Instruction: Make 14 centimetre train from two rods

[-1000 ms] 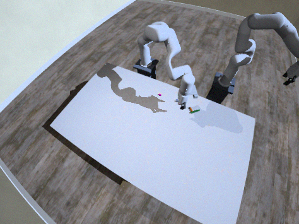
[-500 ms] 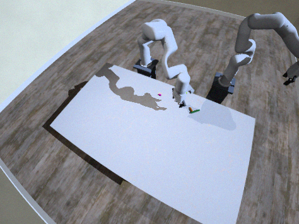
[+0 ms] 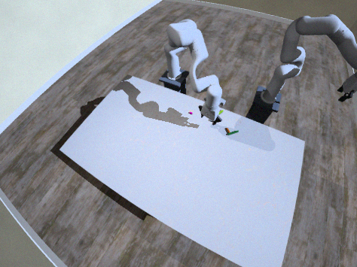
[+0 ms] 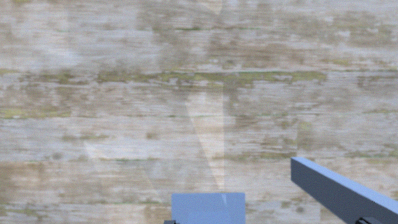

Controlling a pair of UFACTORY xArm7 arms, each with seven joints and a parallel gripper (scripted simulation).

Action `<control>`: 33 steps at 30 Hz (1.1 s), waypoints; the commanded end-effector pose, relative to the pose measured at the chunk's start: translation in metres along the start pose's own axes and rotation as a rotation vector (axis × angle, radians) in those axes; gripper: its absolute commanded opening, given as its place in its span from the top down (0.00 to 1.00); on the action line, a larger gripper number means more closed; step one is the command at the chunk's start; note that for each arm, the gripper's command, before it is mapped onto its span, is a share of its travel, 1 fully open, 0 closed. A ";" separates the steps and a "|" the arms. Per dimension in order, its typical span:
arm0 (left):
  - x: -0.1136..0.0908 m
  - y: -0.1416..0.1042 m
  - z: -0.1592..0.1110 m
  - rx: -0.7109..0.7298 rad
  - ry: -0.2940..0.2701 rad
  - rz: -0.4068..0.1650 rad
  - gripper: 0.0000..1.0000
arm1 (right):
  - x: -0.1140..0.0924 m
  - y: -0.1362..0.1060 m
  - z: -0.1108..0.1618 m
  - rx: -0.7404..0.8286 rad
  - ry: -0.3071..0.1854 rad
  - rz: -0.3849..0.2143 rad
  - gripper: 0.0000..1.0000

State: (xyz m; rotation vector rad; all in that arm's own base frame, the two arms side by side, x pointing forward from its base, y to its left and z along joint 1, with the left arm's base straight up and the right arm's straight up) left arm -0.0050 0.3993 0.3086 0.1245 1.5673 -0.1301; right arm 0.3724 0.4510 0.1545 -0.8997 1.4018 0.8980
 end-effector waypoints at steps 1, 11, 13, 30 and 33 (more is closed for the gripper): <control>-0.001 0.001 0.000 0.000 0.000 0.004 0.00 | 0.000 -0.001 -0.011 -0.167 -0.020 0.002 0.00; -0.001 0.001 0.000 0.000 0.000 0.004 0.00 | 0.005 0.002 -0.030 -0.446 -0.020 -0.005 0.00; -0.001 0.001 0.000 0.000 0.000 0.004 0.00 | 0.005 0.002 -0.030 -0.446 -0.020 -0.005 0.00; -0.001 0.001 0.000 0.000 0.000 0.004 0.00 | 0.012 0.011 -0.062 -0.905 -0.017 -0.021 0.00; -0.001 0.001 0.000 0.000 0.000 0.004 0.00 | 0.013 0.012 -0.066 -0.970 -0.016 -0.024 0.00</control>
Point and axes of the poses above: on each arm, the point where the finger pads meet when closed, its own x axis out along the fingers, its own z axis across the jaws, y = z × x, the point moved 6 cm from there along -x, back along the fingers, and after that the axes turned 10 degrees about x, right-handed, at the moved point
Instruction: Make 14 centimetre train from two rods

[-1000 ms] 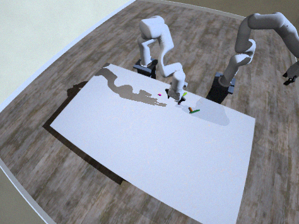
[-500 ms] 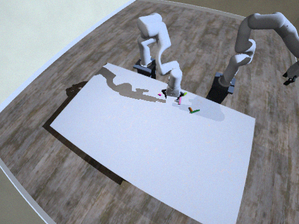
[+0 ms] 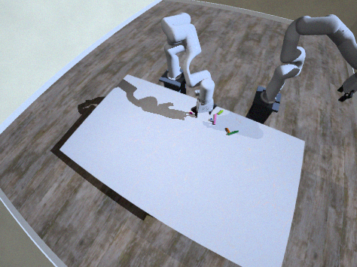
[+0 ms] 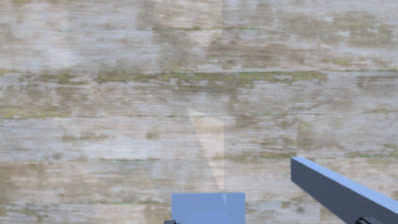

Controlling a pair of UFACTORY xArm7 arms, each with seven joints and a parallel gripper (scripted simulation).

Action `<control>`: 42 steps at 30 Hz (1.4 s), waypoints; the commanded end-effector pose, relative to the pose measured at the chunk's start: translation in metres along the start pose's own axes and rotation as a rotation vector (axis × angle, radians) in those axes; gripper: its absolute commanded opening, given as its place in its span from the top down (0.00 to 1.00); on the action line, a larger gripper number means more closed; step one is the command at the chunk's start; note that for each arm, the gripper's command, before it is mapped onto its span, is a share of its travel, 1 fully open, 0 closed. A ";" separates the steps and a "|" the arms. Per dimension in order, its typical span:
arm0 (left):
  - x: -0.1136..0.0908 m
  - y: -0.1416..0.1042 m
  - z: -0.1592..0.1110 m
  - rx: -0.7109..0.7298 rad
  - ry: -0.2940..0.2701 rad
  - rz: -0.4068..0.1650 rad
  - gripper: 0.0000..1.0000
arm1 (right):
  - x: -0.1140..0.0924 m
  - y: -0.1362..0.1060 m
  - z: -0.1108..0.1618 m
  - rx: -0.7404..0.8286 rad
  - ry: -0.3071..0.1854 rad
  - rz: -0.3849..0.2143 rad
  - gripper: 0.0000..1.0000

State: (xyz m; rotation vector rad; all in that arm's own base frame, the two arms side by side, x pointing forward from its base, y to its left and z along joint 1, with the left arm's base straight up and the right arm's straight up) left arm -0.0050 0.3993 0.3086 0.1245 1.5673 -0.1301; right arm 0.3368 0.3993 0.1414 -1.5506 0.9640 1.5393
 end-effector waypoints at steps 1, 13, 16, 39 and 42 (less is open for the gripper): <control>-0.001 0.001 0.000 0.000 0.000 0.004 0.00 | -0.001 0.005 -0.003 -0.100 -0.012 -0.011 0.00; -0.001 0.001 0.000 0.000 0.000 0.004 0.00 | -0.001 0.006 -0.004 -0.118 -0.012 -0.012 0.00; -0.001 0.001 0.000 0.000 0.000 0.004 0.00 | -0.001 0.006 -0.004 -0.118 -0.012 -0.012 0.00; -0.001 0.001 0.000 0.000 0.000 0.004 0.00 | -0.001 0.006 -0.004 -0.118 -0.012 -0.012 0.00; -0.001 0.001 0.000 0.000 0.000 0.004 0.00 | -0.001 0.006 -0.004 -0.118 -0.012 -0.012 0.00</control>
Point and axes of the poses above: on each arm, the point where the finger pads meet when closed, its own x axis out along the fingers, its own z axis across the jaws, y = z × x, the point moved 6 cm from there along -x, back along the fingers, and after that the axes turned 10 degrees about x, right-handed, at the moved point
